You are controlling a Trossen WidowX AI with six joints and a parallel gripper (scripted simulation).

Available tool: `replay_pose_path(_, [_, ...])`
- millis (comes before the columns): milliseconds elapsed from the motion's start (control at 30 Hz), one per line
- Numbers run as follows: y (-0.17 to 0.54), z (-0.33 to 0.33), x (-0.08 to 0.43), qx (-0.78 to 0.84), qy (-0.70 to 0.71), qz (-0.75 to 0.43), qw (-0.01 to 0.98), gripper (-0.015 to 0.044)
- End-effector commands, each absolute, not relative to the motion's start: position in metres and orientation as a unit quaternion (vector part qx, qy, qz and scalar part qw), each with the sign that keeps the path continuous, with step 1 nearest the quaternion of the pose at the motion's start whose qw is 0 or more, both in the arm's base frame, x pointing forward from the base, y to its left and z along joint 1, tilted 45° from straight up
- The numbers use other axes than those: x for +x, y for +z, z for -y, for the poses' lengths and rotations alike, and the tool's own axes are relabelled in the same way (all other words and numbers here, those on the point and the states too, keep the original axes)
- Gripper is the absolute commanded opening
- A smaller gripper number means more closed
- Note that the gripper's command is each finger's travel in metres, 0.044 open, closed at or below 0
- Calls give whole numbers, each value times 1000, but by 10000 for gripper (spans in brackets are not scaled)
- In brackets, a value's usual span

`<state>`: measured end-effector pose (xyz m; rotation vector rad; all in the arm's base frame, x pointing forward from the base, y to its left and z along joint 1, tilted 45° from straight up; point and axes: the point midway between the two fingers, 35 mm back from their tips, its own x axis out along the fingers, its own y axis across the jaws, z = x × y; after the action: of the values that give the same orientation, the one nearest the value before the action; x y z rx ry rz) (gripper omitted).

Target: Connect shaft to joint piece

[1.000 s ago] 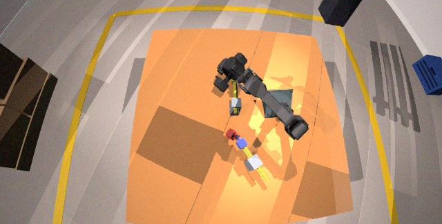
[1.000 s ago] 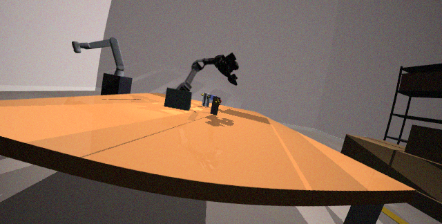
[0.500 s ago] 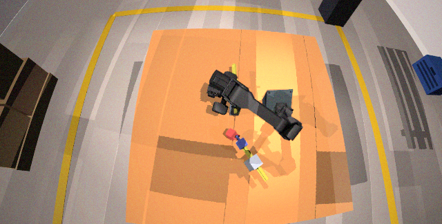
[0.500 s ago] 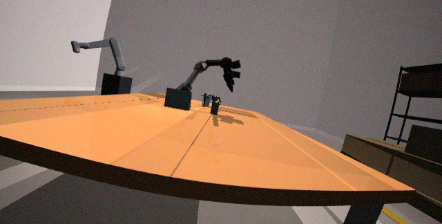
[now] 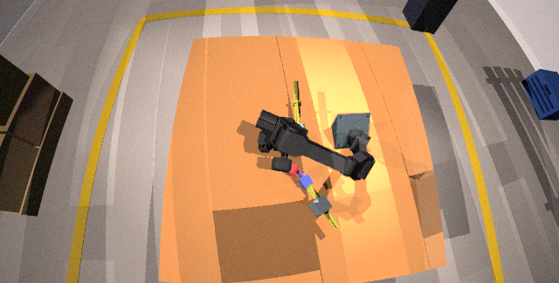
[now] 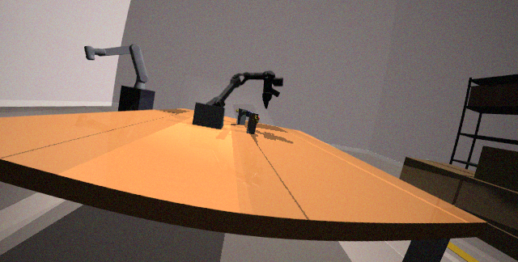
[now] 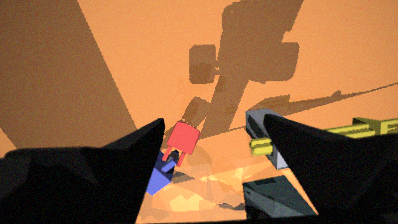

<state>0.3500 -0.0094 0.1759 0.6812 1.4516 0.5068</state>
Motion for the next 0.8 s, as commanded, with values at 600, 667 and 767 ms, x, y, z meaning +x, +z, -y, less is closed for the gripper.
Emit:
replay_pose_path(600, [156, -18, 352, 438, 60, -722, 533, 440])
replay_pose_path(667, [155, -19, 352, 442, 53, -724, 527, 440])
replay_pose_path(767, [155, -19, 352, 442, 53, -724, 527, 440])
